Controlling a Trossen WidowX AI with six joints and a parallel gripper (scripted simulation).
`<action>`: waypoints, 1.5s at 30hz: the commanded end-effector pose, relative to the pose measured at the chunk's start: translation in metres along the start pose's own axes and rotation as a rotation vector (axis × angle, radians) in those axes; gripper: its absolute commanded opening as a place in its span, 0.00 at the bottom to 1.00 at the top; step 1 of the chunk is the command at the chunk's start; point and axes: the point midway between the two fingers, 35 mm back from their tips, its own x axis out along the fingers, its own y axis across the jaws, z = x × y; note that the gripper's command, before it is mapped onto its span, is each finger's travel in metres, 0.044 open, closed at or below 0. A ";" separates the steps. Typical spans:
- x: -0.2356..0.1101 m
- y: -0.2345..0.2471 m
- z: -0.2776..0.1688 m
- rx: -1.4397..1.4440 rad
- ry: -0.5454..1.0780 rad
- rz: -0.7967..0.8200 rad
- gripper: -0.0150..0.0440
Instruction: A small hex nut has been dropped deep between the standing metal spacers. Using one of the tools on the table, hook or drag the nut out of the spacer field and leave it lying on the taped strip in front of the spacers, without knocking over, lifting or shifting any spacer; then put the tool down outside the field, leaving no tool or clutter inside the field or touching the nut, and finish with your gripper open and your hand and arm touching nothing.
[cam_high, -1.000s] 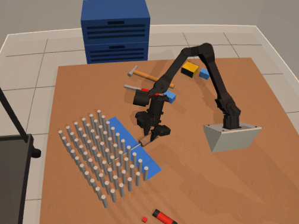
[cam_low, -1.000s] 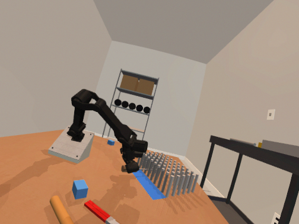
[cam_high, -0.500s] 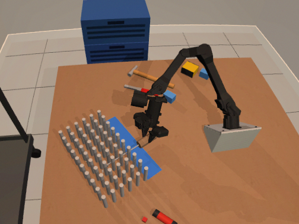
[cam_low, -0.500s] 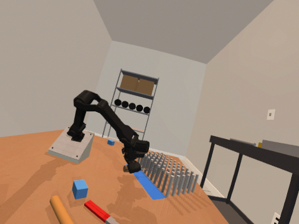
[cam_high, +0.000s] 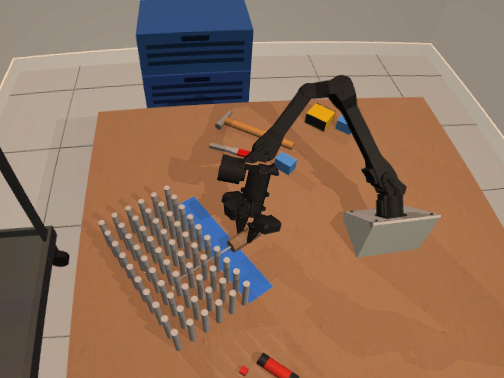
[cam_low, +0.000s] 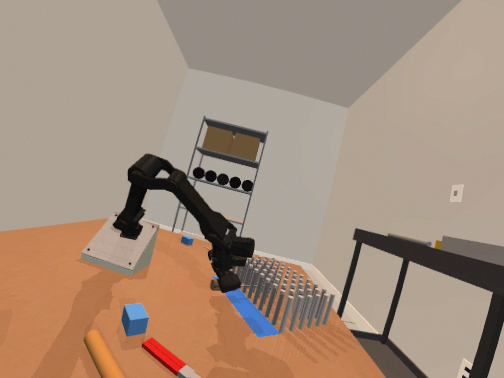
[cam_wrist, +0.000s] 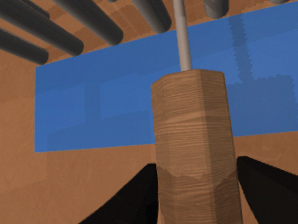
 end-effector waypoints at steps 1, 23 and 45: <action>-0.001 0.000 0.007 -0.001 -0.008 -0.004 0.25; 0.005 0.000 0.020 -0.001 -0.009 -0.003 0.25; 0.011 0.001 0.033 -0.001 -0.010 -0.004 0.25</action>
